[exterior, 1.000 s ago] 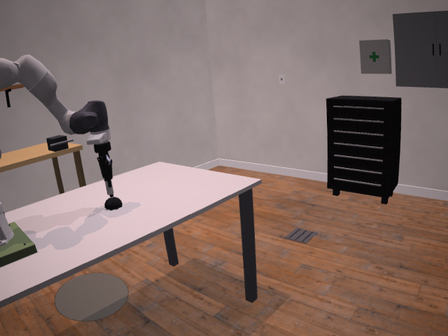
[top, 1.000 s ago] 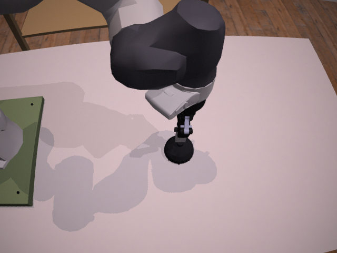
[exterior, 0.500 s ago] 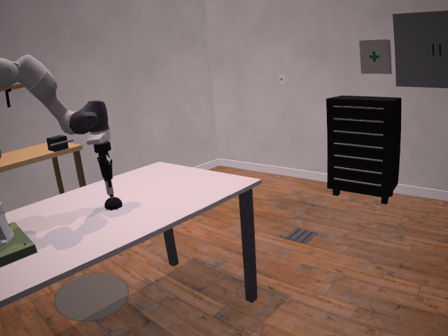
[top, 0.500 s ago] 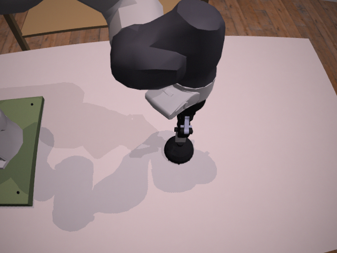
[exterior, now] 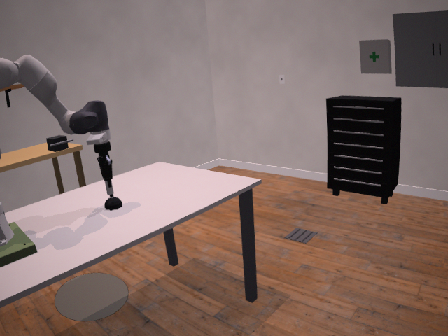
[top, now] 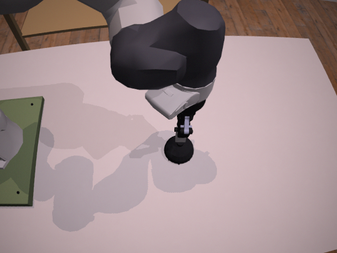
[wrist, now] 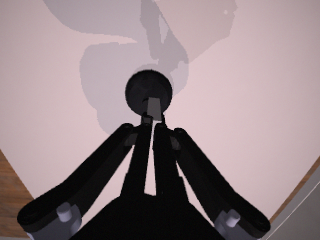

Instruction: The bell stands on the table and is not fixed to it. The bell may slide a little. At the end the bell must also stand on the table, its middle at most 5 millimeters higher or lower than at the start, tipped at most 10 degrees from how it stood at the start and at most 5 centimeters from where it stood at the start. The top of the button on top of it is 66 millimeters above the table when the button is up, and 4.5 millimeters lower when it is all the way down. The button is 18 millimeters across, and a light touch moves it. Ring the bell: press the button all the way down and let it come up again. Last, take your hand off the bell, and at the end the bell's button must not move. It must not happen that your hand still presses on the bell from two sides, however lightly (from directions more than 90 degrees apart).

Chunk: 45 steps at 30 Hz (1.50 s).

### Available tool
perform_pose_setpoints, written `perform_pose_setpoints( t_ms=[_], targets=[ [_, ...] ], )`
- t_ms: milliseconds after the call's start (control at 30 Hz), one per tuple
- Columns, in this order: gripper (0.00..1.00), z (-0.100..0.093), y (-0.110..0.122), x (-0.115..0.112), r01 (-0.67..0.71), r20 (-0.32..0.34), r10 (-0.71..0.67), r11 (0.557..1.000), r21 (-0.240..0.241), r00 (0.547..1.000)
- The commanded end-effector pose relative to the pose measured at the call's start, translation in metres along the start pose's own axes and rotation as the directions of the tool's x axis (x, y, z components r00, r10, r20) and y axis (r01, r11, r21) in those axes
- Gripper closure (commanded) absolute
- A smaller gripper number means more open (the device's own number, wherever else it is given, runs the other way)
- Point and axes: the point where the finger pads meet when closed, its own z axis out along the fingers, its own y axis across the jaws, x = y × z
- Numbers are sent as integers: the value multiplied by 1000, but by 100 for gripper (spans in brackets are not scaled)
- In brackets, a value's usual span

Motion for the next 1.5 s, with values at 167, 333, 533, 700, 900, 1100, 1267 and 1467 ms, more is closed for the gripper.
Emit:
perform_pose_setpoints(
  t_ms=[167, 333, 533, 700, 900, 1100, 1267, 1467],
  targets=[
    [100, 2, 0, 0, -3, 1, 3, 1000, 0, 1000],
    [100, 2, 0, 0, -3, 1, 3, 1000, 0, 1000],
    [100, 0, 0, 0, -3, 1, 3, 1000, 0, 1000],
    [100, -6, 0, 0, -3, 1, 3, 1000, 0, 1000],
    [100, -14, 0, 0, -3, 1, 3, 1000, 0, 1000],
    [100, -30, 0, 0, -3, 1, 3, 1000, 0, 1000],
    [100, -45, 0, 0, -3, 1, 3, 1000, 0, 1000],
    [100, -55, 0, 0, -3, 1, 3, 1000, 0, 1000]
  ],
)
